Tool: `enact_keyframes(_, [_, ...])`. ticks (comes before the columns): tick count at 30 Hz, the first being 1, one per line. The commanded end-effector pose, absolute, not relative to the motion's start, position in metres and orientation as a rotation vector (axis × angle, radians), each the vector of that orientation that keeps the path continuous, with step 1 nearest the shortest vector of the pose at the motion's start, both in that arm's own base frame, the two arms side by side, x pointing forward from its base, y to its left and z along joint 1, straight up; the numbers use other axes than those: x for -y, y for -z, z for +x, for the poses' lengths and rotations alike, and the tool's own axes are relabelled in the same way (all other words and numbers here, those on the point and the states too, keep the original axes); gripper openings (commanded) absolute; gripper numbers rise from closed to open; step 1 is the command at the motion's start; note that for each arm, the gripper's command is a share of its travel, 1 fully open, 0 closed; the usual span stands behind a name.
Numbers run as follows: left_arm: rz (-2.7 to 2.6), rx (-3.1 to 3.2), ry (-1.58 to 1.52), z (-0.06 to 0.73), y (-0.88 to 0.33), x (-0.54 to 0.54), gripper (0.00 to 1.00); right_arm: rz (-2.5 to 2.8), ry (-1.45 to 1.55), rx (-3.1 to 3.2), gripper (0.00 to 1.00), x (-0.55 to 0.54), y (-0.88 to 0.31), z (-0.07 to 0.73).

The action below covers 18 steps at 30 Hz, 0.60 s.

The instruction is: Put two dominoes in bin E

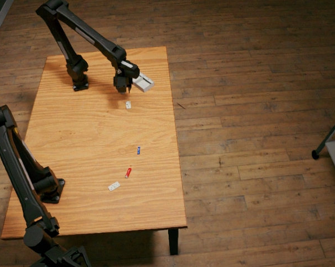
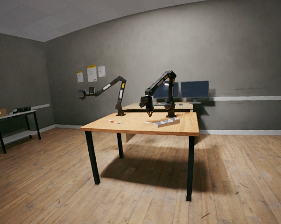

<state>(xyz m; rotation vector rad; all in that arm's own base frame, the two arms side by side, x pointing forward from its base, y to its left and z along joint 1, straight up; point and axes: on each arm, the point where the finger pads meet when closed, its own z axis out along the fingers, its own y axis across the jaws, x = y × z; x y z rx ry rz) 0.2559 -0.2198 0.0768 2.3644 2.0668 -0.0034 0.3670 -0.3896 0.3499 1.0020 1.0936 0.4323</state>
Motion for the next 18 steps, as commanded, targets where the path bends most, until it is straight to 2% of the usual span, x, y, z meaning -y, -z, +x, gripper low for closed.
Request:
enact_keyframes(1, [2.262, -2.112, -0.008, 0.273, -0.091, 0.262, 0.39, 0.989, -0.421, -1.081, 1.00, 0.394, -0.360, 0.364])
enact_keyframes(18, [2.275, -2.147, -0.003, 0.257, -0.081, 0.254, 0.39, 0.989, -0.421, -1.081, 1.00, 0.394, -0.360, 0.364])
